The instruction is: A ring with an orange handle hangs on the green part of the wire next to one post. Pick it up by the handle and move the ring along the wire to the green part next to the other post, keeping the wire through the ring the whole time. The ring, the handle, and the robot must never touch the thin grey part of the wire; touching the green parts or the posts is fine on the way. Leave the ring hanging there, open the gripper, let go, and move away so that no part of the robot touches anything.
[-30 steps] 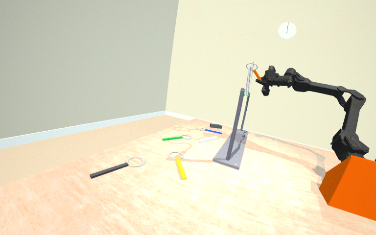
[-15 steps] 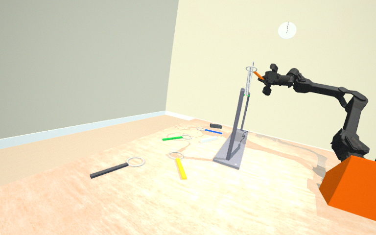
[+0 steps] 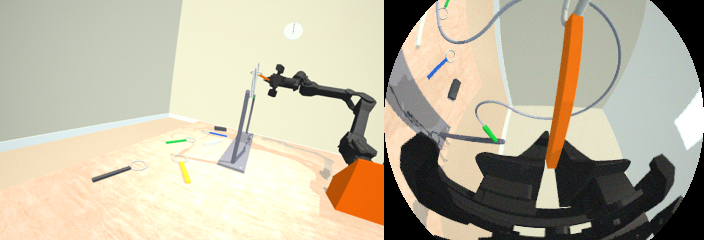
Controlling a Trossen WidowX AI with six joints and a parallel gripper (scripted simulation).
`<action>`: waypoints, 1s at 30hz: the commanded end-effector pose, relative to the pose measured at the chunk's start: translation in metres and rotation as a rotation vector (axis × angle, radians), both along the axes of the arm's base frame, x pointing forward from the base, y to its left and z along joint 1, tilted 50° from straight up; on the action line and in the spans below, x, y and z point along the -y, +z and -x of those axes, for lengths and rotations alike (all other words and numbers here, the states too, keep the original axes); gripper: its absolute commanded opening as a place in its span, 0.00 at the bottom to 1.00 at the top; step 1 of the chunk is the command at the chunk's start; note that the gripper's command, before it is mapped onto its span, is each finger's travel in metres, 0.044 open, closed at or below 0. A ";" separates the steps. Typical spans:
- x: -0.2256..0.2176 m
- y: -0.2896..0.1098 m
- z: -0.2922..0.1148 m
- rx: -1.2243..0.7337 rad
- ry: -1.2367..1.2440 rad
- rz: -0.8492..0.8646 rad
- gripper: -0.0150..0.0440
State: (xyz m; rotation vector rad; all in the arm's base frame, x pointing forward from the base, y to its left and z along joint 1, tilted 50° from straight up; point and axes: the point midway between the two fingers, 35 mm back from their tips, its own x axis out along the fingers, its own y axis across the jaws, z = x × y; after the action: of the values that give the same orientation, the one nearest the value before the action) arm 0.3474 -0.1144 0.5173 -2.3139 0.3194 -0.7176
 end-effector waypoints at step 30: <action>-0.014 0.009 -0.002 -0.068 0.012 0.414 0.00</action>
State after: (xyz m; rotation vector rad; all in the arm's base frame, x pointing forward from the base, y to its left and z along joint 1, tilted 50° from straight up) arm 0.3493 -0.1030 0.5259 -2.6889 0.2209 -0.7518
